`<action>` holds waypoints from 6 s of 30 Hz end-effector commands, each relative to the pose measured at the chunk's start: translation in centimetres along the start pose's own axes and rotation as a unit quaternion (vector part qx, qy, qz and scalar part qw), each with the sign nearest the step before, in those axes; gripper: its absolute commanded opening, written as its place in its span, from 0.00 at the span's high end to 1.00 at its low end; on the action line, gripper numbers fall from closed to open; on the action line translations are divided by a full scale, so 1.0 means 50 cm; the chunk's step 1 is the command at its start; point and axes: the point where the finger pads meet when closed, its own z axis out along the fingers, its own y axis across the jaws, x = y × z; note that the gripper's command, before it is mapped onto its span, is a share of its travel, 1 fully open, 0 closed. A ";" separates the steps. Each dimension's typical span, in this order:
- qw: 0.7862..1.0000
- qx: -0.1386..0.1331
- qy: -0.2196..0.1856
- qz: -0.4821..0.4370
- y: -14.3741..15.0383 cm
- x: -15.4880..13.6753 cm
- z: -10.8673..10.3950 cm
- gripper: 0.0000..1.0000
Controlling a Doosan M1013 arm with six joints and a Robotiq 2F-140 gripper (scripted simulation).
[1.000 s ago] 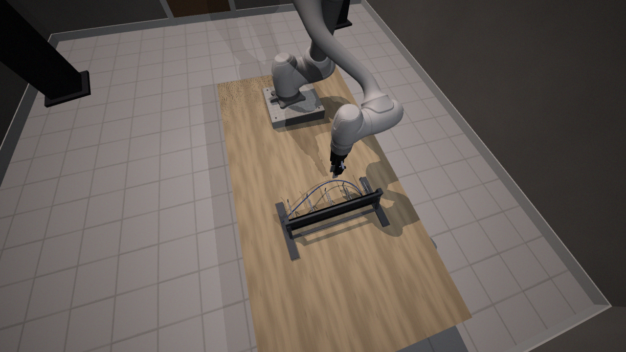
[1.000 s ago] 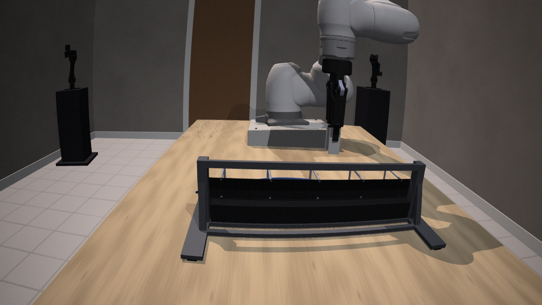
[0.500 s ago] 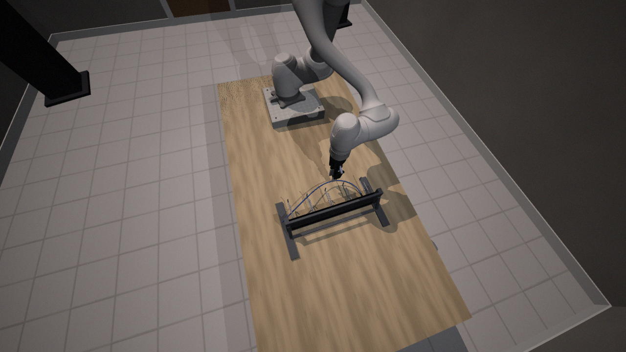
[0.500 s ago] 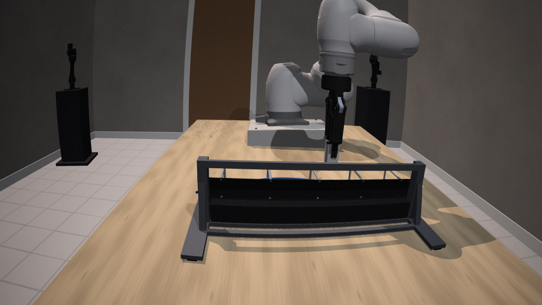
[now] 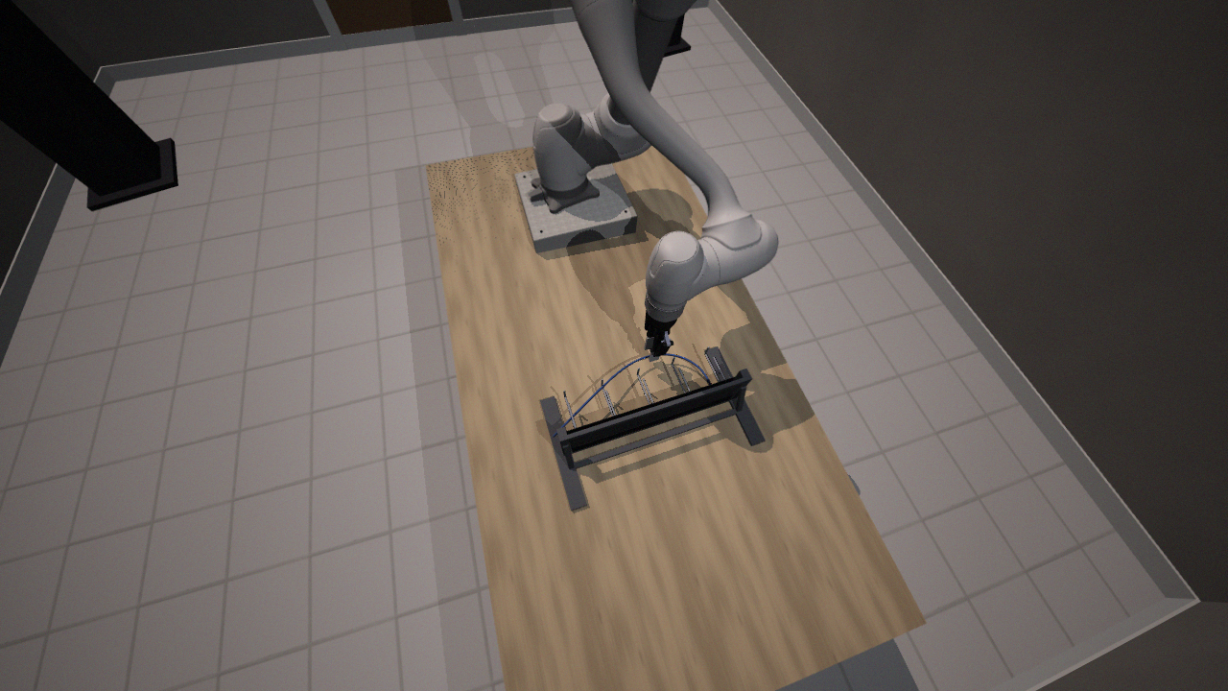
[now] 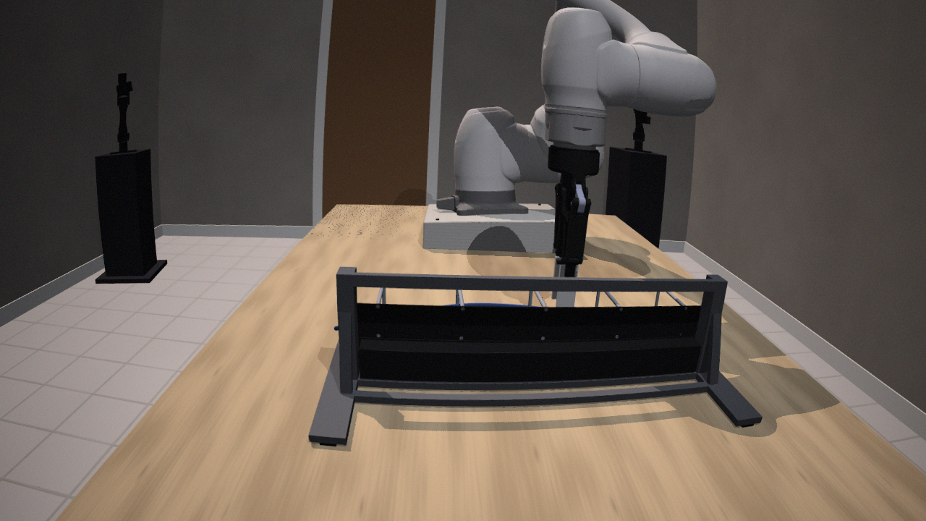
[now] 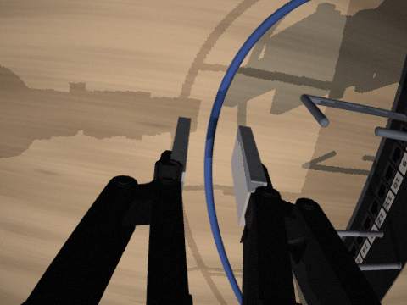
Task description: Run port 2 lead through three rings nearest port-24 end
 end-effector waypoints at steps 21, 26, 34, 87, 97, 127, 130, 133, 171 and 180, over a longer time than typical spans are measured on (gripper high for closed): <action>1.000 0.000 0.000 0.000 0.000 0.000 0.009 0.80; 1.000 0.000 0.000 0.000 0.000 0.000 0.009 0.80; 1.000 0.000 0.000 0.000 0.000 0.000 0.009 0.80; 1.000 0.000 0.000 0.000 0.000 0.000 0.041 0.80; 1.000 0.000 0.000 0.000 0.000 0.000 0.048 0.80; 1.000 0.000 0.000 0.000 0.000 0.000 0.050 0.80; 1.000 0.000 0.000 0.000 0.000 0.000 0.050 0.80; 1.000 0.000 0.000 0.000 0.000 0.000 0.050 0.80; 1.000 0.000 0.000 0.000 0.000 0.000 0.050 1.00; 1.000 0.000 0.000 0.000 0.000 0.000 0.050 1.00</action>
